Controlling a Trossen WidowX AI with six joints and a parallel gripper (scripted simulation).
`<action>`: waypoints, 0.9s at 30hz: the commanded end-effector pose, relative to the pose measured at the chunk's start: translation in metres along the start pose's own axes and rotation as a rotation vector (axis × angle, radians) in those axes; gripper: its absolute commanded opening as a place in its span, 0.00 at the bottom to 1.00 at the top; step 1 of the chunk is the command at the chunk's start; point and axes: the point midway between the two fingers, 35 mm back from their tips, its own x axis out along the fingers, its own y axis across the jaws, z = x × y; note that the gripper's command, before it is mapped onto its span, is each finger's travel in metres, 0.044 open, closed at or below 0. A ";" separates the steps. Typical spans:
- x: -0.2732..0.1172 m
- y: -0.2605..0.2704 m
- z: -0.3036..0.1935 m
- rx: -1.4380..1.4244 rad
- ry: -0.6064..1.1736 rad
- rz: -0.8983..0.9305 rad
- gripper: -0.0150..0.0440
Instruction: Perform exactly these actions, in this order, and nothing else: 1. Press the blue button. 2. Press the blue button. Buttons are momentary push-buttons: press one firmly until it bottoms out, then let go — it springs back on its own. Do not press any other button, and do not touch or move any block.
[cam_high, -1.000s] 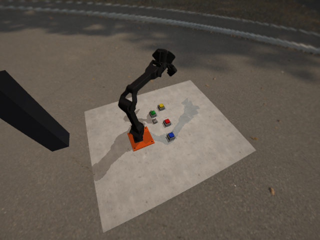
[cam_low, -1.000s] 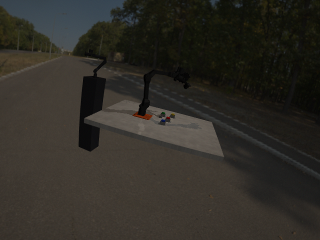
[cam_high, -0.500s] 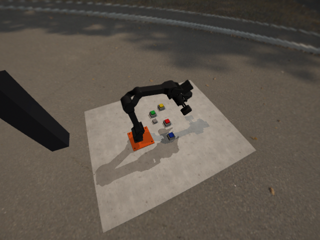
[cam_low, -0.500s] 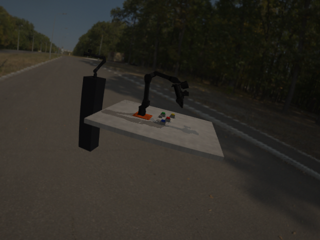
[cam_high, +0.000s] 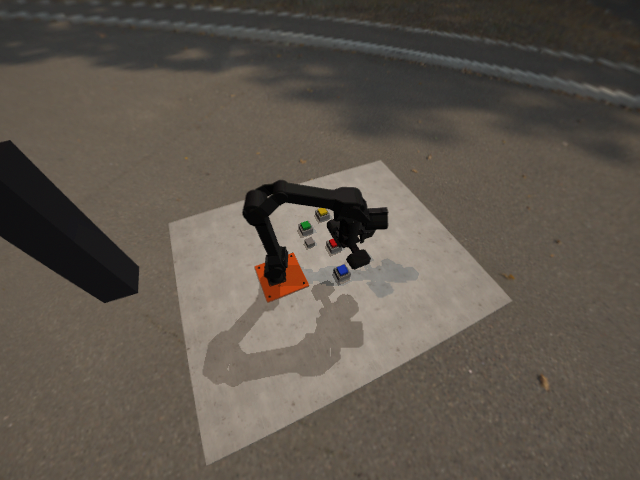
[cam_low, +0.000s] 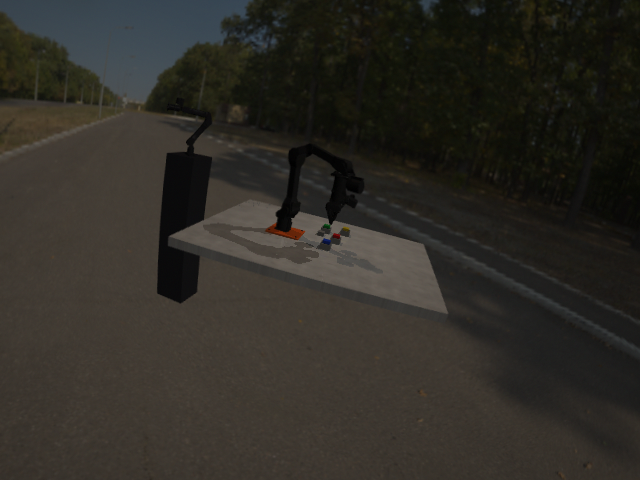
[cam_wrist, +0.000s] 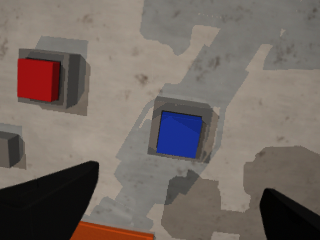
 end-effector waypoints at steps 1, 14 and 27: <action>0.028 -0.001 -0.003 -0.005 0.017 0.000 0.75; 0.058 -0.001 -0.005 -0.005 0.017 0.000 0.29; 0.069 -0.001 -0.005 -0.005 0.017 0.000 0.29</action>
